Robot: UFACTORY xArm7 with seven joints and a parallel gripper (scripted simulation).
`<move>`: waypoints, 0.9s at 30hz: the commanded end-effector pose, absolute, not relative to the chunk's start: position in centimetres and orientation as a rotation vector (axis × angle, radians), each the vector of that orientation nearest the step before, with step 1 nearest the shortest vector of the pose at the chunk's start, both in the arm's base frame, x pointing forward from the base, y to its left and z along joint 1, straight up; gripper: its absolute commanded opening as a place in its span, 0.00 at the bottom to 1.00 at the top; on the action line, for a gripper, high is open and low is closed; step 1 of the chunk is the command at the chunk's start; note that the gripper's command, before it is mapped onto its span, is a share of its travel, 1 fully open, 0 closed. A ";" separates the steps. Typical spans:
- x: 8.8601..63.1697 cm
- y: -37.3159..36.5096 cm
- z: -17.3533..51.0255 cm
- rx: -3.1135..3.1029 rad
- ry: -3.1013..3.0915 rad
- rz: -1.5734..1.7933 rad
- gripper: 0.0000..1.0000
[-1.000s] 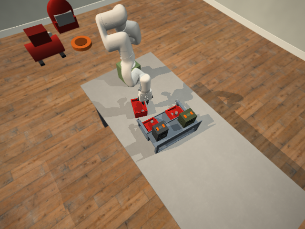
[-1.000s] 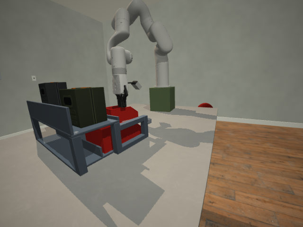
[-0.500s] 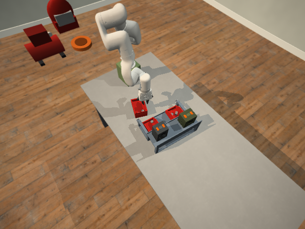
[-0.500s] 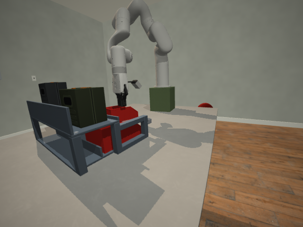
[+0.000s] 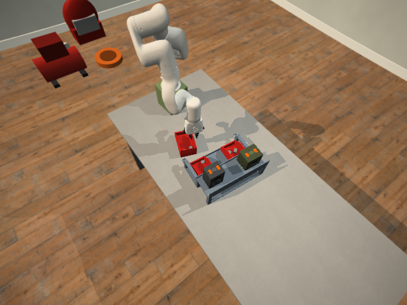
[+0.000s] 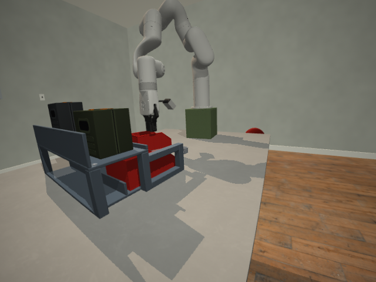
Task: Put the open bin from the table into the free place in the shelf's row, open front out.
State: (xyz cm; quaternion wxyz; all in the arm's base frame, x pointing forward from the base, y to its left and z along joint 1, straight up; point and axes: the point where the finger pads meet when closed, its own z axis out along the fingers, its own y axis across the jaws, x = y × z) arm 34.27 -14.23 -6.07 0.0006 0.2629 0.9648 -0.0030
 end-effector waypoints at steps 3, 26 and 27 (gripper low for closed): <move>34.4 -14.3 -6.0 0.825 3.027 -0.011 0.28; 34.4 -14.3 -6.8 0.825 3.027 -0.011 0.28; 34.4 -14.3 -6.8 0.825 3.027 -0.011 0.28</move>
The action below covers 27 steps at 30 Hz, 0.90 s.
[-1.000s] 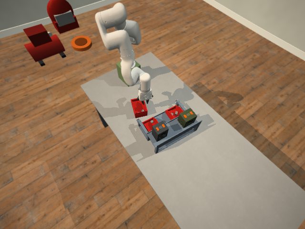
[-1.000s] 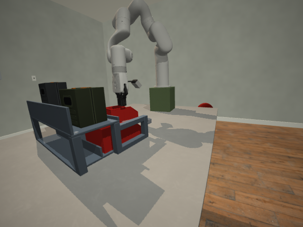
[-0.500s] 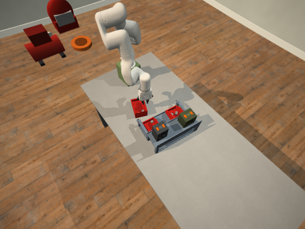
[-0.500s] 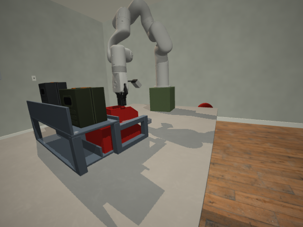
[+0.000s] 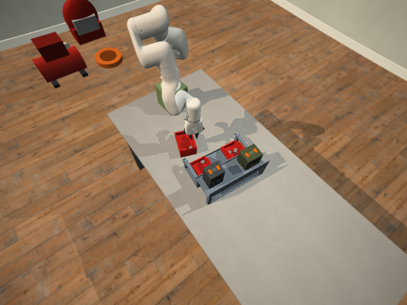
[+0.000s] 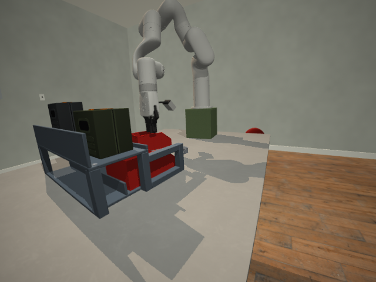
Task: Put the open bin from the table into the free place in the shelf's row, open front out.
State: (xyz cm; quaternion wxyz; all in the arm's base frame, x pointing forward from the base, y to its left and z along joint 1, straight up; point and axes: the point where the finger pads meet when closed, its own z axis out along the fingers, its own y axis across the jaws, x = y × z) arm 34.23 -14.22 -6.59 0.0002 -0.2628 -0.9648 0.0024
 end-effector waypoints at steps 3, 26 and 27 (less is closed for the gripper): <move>34.4 -14.3 -6.8 -0.827 -3.035 0.011 0.28; 34.4 -14.3 -7.8 -0.827 -3.035 0.010 0.28; 34.4 -14.3 -8.0 -0.827 -3.035 0.010 0.28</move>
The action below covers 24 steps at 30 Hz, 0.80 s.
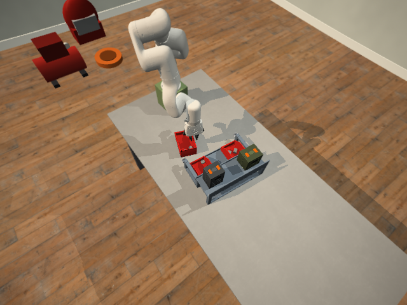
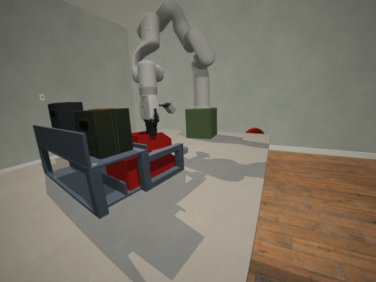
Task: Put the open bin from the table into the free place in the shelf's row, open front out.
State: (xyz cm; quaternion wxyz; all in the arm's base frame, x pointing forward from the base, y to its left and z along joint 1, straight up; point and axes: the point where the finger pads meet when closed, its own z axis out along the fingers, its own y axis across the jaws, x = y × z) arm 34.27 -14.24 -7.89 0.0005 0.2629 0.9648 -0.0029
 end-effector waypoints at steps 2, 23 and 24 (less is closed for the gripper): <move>34.4 -14.3 -8.4 0.825 3.027 -0.010 0.28; 34.4 -14.3 -10.3 0.825 3.027 -0.010 0.28; 34.4 -14.3 -10.3 0.825 3.027 -0.010 0.28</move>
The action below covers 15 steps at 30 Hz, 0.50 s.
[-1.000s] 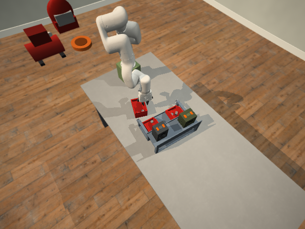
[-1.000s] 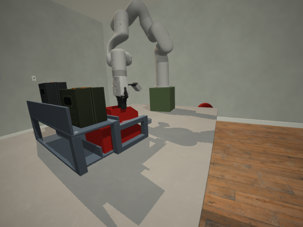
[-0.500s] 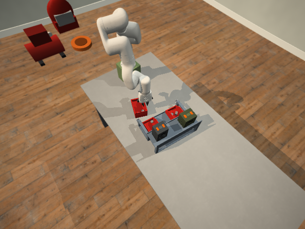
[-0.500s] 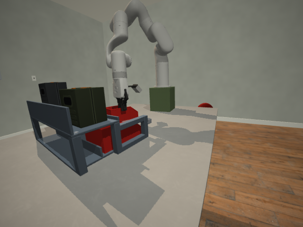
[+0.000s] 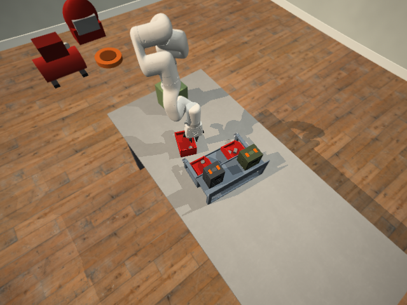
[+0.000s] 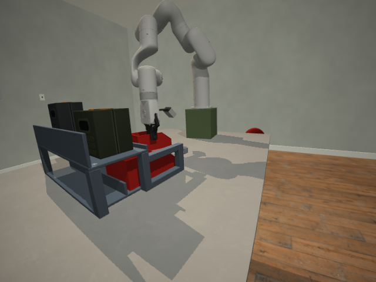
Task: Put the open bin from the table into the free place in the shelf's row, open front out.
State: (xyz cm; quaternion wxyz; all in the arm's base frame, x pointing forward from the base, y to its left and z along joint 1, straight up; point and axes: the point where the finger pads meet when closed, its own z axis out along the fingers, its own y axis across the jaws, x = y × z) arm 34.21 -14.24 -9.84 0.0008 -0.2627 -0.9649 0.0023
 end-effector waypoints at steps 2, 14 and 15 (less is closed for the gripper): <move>34.4 -14.3 -10.3 -0.827 -3.035 0.010 0.28; 34.4 -14.3 -11.1 -0.827 -3.035 0.010 0.28; 34.4 -14.3 -11.1 -0.827 -3.035 0.010 0.28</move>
